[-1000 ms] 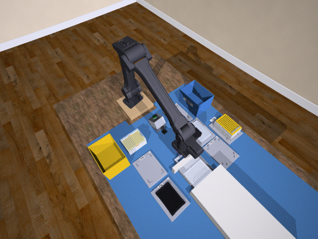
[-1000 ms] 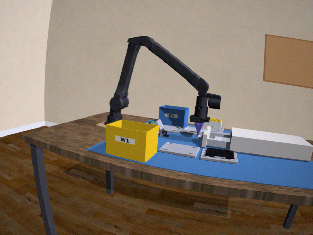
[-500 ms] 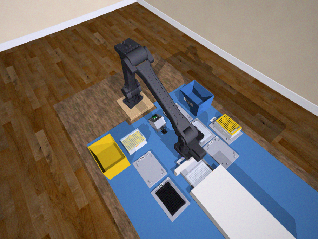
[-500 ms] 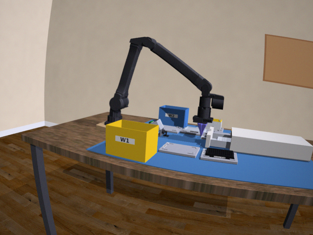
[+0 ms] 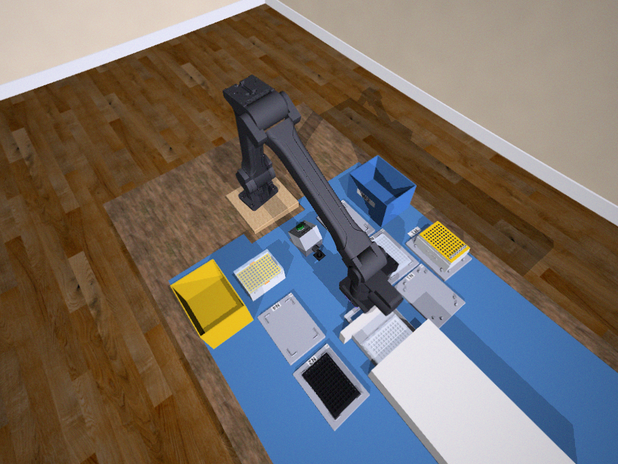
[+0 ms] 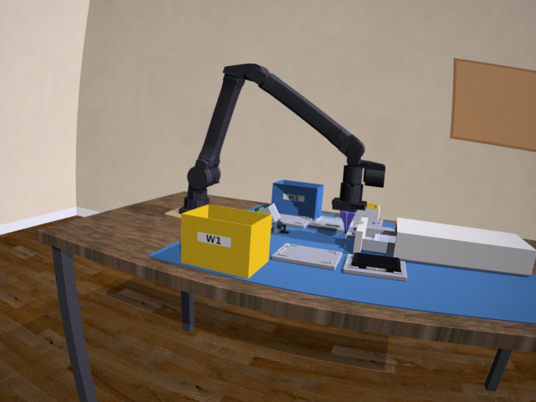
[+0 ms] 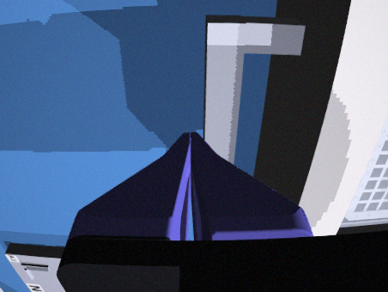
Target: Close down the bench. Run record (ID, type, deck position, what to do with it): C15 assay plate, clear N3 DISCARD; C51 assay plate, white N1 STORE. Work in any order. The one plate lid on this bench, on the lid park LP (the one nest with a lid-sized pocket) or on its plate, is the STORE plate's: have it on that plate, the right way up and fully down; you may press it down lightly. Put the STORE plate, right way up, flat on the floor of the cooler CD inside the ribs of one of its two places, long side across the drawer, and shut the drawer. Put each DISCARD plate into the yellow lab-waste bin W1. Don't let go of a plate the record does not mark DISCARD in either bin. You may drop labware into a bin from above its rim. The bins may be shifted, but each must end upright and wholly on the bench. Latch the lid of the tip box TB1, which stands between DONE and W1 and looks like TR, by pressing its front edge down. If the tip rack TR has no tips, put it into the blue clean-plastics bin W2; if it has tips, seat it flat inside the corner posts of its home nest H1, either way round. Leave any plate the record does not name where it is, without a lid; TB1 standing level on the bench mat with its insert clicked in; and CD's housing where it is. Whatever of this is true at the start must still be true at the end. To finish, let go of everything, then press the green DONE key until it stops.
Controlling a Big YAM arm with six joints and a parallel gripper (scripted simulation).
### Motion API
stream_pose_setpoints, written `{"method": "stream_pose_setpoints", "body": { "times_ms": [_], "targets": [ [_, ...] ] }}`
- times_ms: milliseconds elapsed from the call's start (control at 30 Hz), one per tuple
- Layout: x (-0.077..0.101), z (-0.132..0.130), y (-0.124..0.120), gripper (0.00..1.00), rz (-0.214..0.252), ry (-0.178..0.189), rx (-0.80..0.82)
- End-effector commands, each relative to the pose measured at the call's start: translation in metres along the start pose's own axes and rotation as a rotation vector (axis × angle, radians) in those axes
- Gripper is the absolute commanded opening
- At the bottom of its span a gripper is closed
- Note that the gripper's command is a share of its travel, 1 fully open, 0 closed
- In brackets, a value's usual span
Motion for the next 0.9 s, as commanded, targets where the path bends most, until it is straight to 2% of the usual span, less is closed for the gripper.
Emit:
{"method": "stream_pose_setpoints", "body": {
  "times_ms": [0, 867],
  "targets": [
    [0.0092, -0.0218, -0.0050, 0.00, -0.006, -0.044, -0.007],
    [0.0118, -0.0252, -0.0051, 0.00, -0.006, -0.045, -0.007]
  ]
}}
Point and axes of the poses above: the point where the finger pads meet when closed, its own x axis back along the fingers, its own z axis across the jaws, y = z × x, the point moved 4 cm from there along x, back along the fingers, and after that the axes turned 3 degrees about -x, right-handed, at the moved point
